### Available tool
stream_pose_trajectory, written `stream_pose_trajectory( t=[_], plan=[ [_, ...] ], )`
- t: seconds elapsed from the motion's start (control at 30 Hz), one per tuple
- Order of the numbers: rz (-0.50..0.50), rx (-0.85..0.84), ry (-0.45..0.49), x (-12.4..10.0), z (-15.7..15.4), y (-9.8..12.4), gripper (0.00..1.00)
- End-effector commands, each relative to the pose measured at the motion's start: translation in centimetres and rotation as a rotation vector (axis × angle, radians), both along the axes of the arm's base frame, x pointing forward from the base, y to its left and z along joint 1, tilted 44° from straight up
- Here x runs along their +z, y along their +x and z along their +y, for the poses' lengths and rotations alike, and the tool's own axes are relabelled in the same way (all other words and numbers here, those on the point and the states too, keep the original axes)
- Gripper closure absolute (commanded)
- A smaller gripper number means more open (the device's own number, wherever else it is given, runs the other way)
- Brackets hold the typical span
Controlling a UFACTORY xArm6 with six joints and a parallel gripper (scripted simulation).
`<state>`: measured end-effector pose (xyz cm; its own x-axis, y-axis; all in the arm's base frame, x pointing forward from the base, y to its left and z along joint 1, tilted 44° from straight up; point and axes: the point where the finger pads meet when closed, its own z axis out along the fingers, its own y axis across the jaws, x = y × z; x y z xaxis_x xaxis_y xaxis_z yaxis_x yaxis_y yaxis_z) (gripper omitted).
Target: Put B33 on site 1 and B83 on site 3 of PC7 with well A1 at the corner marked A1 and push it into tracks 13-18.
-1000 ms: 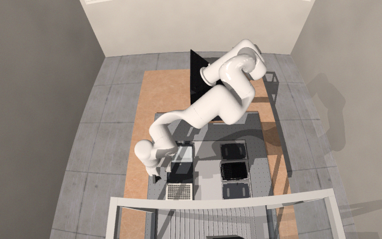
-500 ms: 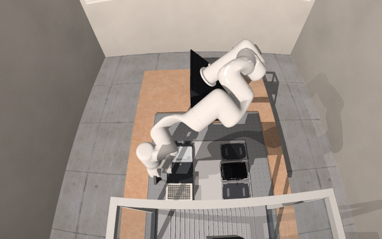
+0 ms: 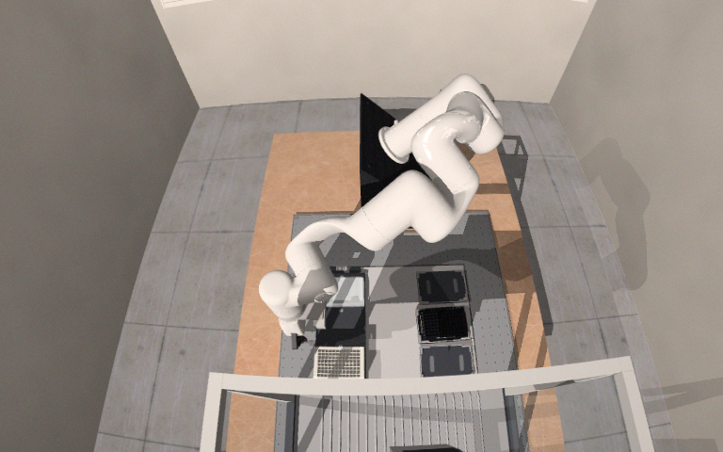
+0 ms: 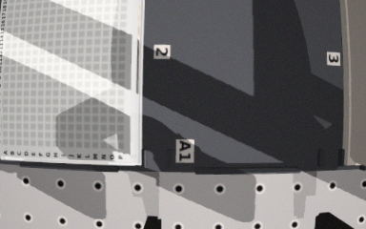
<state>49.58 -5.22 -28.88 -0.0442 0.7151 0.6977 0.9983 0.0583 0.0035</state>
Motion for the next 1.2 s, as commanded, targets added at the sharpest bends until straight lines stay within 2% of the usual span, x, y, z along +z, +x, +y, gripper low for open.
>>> stream_pose_trajectory(
  t=[0.0,1.17],
  plan=[
    [-0.003,-0.002,-0.002,0.0,0.0,0.2,0.00],
    [-0.003,-0.002,-0.002,-1.3,1.2,0.1,0.00]
  ],
)
